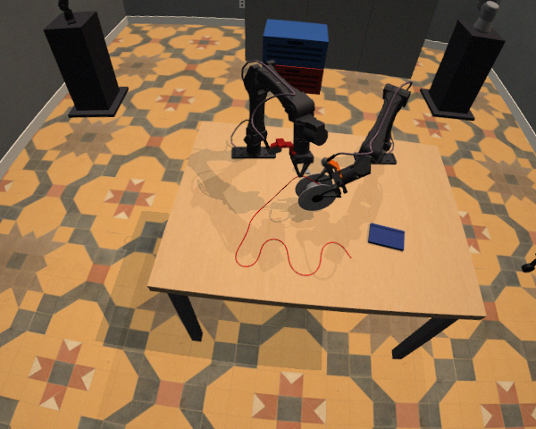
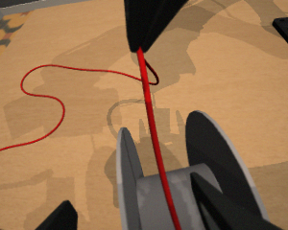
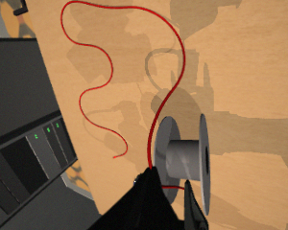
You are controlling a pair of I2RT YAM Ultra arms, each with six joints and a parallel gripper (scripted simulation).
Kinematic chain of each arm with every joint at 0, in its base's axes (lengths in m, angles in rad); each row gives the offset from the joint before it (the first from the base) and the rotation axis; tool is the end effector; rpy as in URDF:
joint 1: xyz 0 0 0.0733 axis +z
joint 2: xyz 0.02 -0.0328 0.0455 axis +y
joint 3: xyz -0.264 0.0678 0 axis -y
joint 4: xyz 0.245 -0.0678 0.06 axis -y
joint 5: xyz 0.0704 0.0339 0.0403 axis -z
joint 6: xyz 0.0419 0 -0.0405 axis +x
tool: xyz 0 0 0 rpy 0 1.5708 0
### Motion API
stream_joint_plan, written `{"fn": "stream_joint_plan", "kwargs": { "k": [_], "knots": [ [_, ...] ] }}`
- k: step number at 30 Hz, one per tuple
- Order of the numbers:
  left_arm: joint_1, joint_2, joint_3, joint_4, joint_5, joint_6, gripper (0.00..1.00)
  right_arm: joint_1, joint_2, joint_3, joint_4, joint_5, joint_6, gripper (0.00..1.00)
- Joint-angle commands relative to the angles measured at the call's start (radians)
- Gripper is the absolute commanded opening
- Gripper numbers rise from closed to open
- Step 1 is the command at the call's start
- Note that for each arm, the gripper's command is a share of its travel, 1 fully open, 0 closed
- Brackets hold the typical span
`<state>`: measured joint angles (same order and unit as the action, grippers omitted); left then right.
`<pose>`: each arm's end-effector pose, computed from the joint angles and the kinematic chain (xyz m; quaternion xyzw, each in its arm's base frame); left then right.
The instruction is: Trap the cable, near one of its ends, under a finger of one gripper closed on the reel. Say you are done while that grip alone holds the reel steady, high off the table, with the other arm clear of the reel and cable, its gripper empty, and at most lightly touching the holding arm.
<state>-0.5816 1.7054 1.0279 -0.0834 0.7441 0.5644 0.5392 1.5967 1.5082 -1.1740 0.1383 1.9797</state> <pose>0.2834 -0.2190 0.2036 0.5846 0.6418 -0.3373 0.3641 0.2684 0.1551 0.3141 0.6582 0.7340 0.1249 0.1119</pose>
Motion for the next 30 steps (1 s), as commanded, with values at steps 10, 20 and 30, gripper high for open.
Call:
{"fn": "stream_joint_plan", "kwargs": {
  "k": [10,20,30],
  "knots": [
    [0.008,0.0,0.016,-0.012,0.012,-0.001,0.41,0.011,-0.026,-0.002,-0.01,0.014,0.005,0.0],
    [0.008,0.0,0.016,-0.012,0.012,-0.001,0.16,0.011,-0.027,-0.002,-0.01,0.014,0.005,0.0],
    [0.009,-0.005,0.011,-0.013,0.012,0.001,0.0,0.008,-0.029,-0.008,-0.007,0.014,0.002,0.0]
  ]
}}
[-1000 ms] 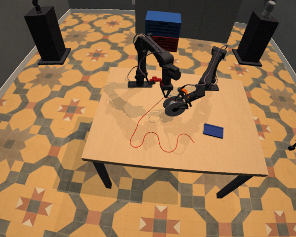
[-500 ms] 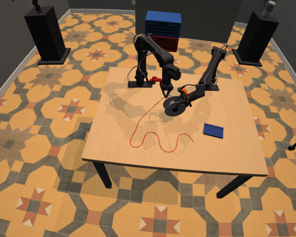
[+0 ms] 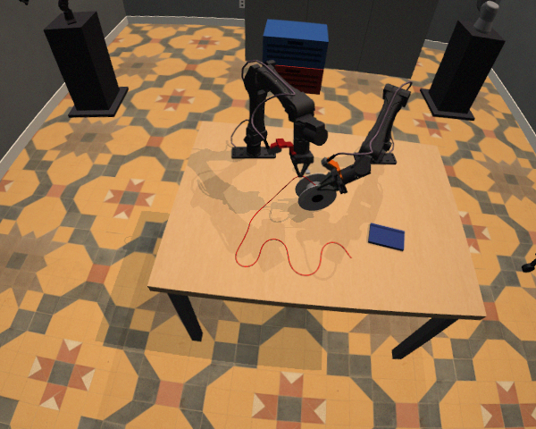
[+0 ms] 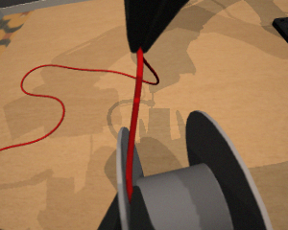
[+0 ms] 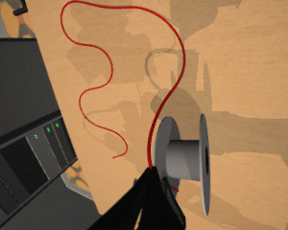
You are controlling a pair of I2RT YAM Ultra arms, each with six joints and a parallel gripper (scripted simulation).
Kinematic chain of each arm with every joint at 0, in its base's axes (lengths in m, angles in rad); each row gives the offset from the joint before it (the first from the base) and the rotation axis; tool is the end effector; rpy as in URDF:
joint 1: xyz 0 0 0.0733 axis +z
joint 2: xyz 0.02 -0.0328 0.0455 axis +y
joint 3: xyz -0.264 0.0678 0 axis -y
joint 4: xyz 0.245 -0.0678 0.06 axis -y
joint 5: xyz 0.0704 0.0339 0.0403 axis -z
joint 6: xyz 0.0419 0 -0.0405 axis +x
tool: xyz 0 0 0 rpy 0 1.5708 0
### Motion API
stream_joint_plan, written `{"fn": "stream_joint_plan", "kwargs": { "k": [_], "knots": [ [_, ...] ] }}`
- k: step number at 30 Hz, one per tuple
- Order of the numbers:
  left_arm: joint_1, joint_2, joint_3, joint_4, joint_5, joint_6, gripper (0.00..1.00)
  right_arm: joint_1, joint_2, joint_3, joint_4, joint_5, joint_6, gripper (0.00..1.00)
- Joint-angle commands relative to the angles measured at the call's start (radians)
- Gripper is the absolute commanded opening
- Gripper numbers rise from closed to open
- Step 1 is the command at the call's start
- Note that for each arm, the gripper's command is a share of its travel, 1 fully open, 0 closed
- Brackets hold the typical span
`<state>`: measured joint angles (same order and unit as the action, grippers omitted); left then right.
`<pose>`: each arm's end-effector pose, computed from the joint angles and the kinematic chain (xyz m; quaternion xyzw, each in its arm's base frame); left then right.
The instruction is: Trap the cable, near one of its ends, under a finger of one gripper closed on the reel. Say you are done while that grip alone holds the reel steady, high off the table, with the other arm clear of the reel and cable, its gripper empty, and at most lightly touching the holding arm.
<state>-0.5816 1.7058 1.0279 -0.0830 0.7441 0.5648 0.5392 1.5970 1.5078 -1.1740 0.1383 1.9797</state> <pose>0.2835 -0.2190 0.2035 0.5847 0.6417 -0.3372 0.3642 0.2684 0.1551 0.3139 0.6582 0.7340 0.1246 0.1118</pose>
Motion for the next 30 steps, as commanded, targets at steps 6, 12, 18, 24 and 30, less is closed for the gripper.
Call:
{"fn": "stream_joint_plan", "kwargs": {
  "k": [6,12,18,24,30],
  "knots": [
    [0.012,-0.017,0.0,-0.013,0.012,0.002,0.0,0.0,-0.034,-0.02,-0.001,0.014,-0.003,0.0],
    [0.015,-0.027,-0.011,-0.013,0.012,0.005,0.0,-0.007,-0.025,-0.002,-0.006,0.014,-0.008,0.0],
    [0.013,-0.027,-0.011,-0.013,0.012,0.004,0.0,-0.007,-0.025,-0.002,-0.006,0.014,-0.008,0.08],
    [0.013,-0.027,-0.011,-0.013,0.012,0.004,0.0,-0.007,-0.025,-0.002,-0.006,0.014,-0.008,0.2],
    [0.013,-0.027,-0.011,-0.013,0.012,0.004,0.0,-0.009,-0.025,-0.002,-0.006,0.013,-0.009,0.3]
  ]
}}
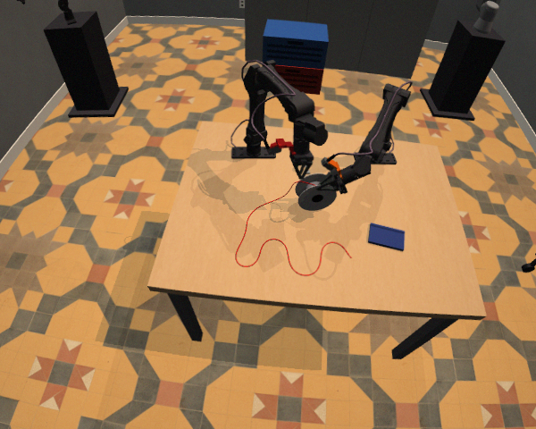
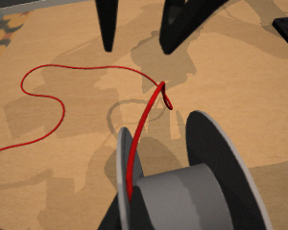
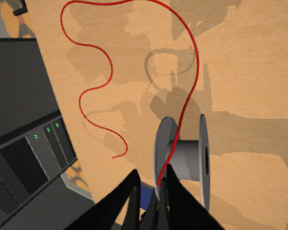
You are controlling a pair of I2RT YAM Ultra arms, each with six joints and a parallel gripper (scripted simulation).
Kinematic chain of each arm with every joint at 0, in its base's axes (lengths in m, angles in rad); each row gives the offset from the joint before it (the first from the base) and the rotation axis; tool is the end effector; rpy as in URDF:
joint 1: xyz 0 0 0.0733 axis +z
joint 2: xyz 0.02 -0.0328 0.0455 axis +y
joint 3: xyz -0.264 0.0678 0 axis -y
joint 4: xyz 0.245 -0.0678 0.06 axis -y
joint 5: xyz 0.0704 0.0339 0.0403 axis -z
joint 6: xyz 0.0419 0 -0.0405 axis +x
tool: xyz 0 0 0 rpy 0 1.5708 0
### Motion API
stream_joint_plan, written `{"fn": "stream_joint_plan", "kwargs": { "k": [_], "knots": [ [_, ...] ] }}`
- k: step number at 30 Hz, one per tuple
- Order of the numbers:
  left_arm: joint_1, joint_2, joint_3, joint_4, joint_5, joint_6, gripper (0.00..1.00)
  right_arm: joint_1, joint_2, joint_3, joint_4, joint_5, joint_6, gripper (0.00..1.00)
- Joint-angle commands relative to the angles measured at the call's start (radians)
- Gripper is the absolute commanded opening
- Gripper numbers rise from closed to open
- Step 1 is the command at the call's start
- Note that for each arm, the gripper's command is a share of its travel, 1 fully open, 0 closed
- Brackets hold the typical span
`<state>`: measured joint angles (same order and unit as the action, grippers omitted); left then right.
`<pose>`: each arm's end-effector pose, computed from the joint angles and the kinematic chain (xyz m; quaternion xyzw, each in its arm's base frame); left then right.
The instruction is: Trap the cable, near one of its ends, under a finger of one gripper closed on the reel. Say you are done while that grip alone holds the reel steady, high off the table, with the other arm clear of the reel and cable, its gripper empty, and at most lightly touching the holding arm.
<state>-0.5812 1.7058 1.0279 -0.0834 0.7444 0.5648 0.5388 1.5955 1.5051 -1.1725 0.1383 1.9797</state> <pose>0.2835 -0.2189 0.2035 0.5846 0.6419 -0.3373 0.3641 0.2682 0.1549 0.3137 0.6583 0.7339 0.1247 0.1119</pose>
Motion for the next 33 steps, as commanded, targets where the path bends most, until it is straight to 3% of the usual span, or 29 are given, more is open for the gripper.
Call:
{"fn": "stream_joint_plan", "kwargs": {
  "k": [1,12,25,33],
  "knots": [
    [0.013,-0.027,-0.011,-0.013,0.012,0.004,0.0,-0.011,-0.023,0.002,-0.009,0.013,-0.009,0.3],
    [0.013,-0.027,-0.011,-0.013,0.012,0.004,0.0,-0.047,-0.043,0.046,-0.035,-0.013,-0.043,0.3],
    [0.013,-0.027,-0.011,-0.013,0.012,0.004,0.0,-0.175,-0.083,0.105,-0.129,-0.054,-0.164,0.3],
    [0.013,-0.027,-0.011,-0.013,0.012,0.004,0.0,-0.284,-0.083,0.182,-0.205,-0.09,-0.266,0.3]
  ]
}}
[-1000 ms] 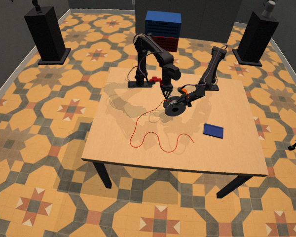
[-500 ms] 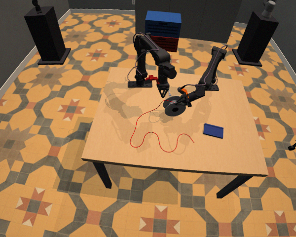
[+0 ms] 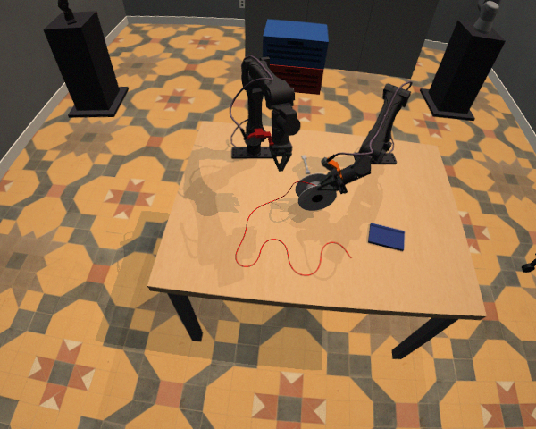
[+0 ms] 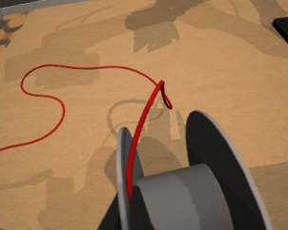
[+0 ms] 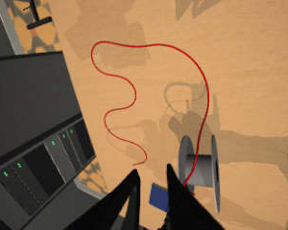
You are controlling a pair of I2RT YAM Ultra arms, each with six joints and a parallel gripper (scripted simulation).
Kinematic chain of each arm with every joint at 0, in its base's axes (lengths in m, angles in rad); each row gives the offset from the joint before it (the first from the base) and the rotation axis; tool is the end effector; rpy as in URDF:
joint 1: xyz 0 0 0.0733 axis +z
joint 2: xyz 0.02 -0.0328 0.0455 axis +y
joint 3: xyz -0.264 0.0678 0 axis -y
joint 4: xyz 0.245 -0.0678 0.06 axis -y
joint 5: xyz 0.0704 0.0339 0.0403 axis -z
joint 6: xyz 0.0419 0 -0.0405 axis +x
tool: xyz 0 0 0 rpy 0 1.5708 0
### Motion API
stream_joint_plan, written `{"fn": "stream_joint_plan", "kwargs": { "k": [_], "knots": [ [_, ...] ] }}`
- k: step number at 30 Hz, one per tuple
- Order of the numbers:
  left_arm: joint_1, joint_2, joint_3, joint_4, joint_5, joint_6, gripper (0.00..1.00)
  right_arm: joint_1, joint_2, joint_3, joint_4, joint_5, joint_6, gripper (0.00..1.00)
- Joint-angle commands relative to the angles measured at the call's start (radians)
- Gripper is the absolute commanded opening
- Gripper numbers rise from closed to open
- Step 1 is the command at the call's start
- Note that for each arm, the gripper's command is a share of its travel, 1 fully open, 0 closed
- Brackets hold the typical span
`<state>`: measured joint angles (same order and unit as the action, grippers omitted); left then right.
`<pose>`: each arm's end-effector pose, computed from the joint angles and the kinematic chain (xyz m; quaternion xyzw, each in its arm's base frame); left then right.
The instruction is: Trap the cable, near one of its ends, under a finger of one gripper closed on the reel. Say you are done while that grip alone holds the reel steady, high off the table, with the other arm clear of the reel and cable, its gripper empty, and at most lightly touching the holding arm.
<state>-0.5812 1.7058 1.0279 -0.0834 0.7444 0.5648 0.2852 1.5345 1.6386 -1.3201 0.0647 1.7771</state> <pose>0.2835 -0.2189 0.2035 0.5846 0.6419 -0.3373 0.3641 0.2755 0.0791 0.3625 0.6719 0.7187 0.1350 0.1179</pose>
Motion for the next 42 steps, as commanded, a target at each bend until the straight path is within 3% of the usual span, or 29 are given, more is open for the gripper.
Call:
{"fn": "stream_joint_plan", "kwargs": {
  "k": [1,12,17,30,39,42],
  "knots": [
    [0.013,-0.027,-0.011,-0.013,0.012,0.004,0.0,-0.04,-0.022,0.057,-0.066,-0.02,-0.073,0.3],
    [0.013,-0.027,-0.011,-0.013,0.012,0.004,0.0,-0.079,0.014,0.098,-0.098,-0.028,-0.111,0.3],
    [0.013,-0.027,-0.011,-0.013,0.012,0.004,0.0,-0.049,0.011,0.103,-0.092,-0.017,-0.105,0.3],
    [0.013,-0.028,-0.011,-0.013,0.012,0.004,0.0,-0.043,0.012,0.064,-0.067,-0.014,-0.083,0.3],
    [0.013,-0.036,0.034,-0.022,0.012,0.003,0.0,-0.051,-0.006,0.041,-0.053,-0.014,-0.105,0.3],
    [0.013,-0.039,0.043,-0.034,0.012,0.001,0.0,-0.061,-0.015,0.078,-0.044,-0.013,-0.115,0.3]
  ]
}}
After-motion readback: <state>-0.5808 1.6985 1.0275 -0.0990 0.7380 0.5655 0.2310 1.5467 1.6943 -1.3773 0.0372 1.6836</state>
